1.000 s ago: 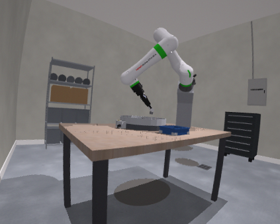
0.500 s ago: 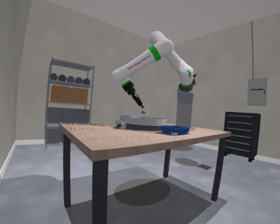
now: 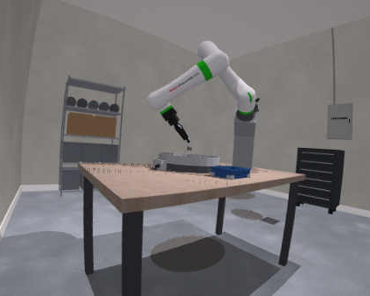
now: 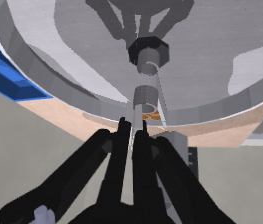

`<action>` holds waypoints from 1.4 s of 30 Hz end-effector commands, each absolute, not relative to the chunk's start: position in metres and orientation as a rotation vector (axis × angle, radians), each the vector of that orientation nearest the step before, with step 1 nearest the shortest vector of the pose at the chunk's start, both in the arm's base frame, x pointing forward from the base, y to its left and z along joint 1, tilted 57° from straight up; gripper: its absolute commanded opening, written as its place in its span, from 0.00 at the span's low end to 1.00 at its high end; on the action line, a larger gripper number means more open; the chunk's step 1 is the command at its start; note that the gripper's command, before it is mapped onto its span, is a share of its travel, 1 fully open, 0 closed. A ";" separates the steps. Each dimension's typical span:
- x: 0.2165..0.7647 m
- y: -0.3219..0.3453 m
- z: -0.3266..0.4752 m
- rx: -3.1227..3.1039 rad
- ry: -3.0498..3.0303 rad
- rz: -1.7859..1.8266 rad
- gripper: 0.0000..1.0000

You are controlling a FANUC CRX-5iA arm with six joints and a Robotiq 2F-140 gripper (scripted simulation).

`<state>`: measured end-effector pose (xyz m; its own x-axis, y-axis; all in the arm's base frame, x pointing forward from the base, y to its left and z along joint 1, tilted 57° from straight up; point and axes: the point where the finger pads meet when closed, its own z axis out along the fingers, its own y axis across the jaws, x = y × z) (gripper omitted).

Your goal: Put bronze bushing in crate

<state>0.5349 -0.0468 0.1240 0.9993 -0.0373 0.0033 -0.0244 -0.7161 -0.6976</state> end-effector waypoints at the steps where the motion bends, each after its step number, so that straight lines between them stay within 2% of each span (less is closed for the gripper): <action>1: 0.535 -0.047 0.124 -2.369 0.043 -0.022 0.00; 42: 0.552 -0.033 0.111 -2.369 0.043 -0.022 0.00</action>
